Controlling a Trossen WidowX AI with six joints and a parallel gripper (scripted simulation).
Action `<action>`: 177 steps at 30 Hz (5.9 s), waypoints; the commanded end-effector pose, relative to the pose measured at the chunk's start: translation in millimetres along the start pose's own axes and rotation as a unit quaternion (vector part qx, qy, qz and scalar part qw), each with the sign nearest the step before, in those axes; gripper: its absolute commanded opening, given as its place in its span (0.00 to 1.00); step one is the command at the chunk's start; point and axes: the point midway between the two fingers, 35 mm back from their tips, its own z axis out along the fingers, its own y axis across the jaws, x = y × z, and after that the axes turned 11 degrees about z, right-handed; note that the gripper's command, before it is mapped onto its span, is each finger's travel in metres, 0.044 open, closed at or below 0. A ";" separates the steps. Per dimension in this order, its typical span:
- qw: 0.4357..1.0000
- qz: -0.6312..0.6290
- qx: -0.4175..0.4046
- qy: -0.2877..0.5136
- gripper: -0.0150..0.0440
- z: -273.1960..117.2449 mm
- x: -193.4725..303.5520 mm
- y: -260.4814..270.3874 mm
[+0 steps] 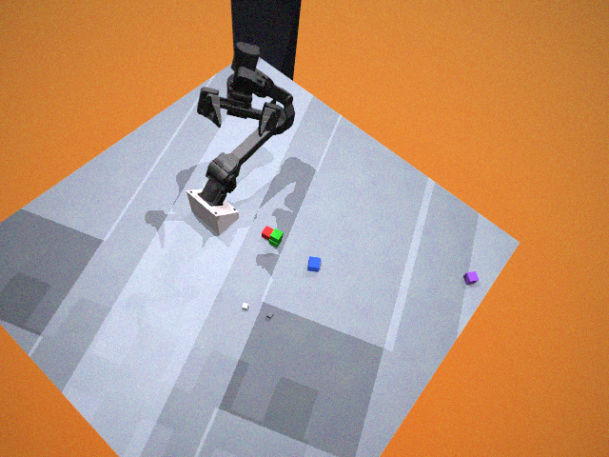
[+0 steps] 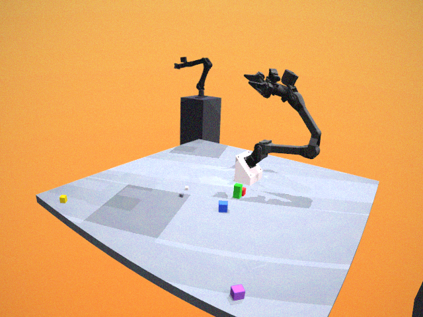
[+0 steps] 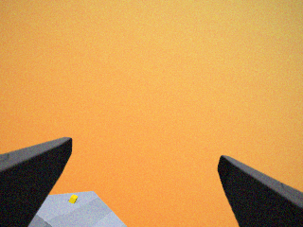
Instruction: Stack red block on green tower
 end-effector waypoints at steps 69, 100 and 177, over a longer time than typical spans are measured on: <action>0.578 -0.204 -0.328 0.719 1.00 -70.2 412.5 106.0; 0.578 -0.203 -0.329 0.719 1.00 -80.6 450.8 110.0; 0.579 -0.205 -0.327 0.719 0.25 -37.6 336.4 112.2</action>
